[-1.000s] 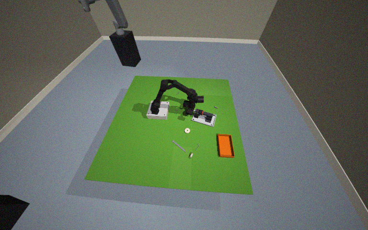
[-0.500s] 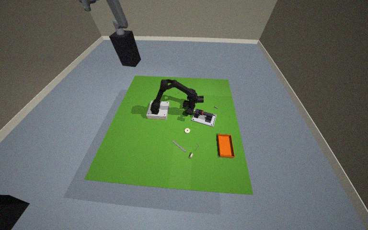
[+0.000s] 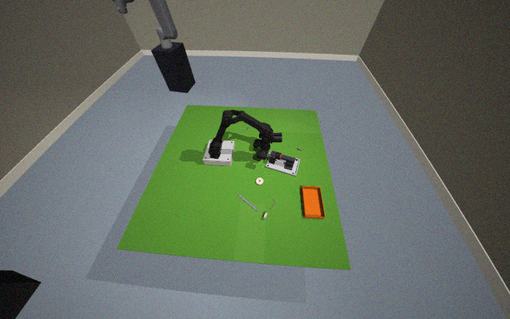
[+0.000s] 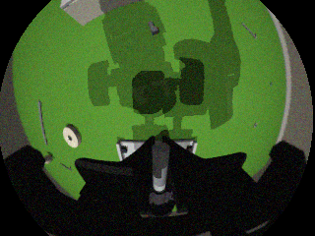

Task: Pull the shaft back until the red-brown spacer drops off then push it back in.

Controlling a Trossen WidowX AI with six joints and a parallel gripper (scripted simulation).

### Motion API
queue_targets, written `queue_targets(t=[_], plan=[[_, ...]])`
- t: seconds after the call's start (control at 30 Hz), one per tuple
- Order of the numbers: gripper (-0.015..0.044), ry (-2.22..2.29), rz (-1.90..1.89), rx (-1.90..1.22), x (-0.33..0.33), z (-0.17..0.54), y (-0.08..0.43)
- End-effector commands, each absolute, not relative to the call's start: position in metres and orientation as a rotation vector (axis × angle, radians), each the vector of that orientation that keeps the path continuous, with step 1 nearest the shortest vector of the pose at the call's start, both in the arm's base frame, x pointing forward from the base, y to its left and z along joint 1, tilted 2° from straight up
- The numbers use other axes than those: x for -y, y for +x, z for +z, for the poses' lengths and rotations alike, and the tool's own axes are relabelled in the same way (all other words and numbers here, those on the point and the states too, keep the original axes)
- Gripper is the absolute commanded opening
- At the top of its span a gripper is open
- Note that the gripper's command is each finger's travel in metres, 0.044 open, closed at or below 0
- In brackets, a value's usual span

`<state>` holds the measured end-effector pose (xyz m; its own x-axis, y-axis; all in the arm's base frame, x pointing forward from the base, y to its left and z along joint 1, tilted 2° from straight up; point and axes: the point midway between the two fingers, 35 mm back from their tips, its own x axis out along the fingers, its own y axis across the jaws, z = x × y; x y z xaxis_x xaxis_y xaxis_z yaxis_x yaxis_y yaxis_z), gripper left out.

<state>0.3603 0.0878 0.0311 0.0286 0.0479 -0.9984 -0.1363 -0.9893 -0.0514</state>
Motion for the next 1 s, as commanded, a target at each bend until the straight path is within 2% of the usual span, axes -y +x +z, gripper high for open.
queue_targets(t=[0.0,0.97], plan=[[0.0,-2.151,2.098,-0.1,-0.0876,0.0314,0.3595],[0.0,-2.151,2.098,-0.1,-0.0879,0.0313,0.357]])
